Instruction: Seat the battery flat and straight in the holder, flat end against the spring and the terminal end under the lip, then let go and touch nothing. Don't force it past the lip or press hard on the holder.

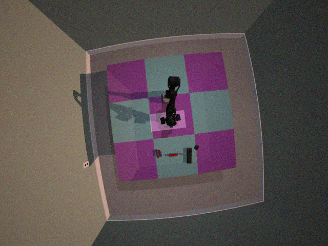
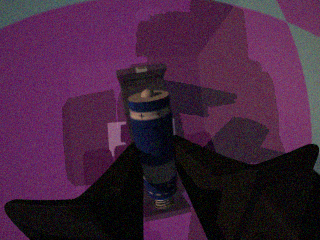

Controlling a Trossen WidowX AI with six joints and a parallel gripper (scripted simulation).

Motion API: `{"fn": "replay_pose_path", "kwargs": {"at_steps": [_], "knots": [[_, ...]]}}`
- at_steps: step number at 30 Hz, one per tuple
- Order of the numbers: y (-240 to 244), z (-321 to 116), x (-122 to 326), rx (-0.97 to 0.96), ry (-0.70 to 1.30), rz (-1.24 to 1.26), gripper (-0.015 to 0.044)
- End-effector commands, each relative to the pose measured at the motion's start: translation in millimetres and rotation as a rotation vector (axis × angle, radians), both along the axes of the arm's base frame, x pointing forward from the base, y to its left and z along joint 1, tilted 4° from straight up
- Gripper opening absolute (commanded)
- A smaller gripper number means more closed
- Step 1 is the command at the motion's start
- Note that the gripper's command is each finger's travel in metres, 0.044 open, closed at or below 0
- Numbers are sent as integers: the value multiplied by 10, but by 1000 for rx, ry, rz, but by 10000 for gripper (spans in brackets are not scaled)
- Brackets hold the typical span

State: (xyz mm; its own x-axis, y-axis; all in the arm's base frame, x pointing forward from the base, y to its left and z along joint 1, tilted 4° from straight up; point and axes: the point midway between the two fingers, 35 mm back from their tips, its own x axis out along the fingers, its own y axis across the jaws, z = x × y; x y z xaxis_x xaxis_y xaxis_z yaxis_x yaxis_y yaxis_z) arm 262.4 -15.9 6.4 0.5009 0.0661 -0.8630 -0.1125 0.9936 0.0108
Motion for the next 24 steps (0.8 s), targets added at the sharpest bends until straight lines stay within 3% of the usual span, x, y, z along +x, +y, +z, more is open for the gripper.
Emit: {"fn": "replay_pose_path", "kwargs": {"at_steps": [1,24], "knots": [[-5,-47,-27,-6,48,-3,70],[0,-73,30,-18,186,2,70]]}}
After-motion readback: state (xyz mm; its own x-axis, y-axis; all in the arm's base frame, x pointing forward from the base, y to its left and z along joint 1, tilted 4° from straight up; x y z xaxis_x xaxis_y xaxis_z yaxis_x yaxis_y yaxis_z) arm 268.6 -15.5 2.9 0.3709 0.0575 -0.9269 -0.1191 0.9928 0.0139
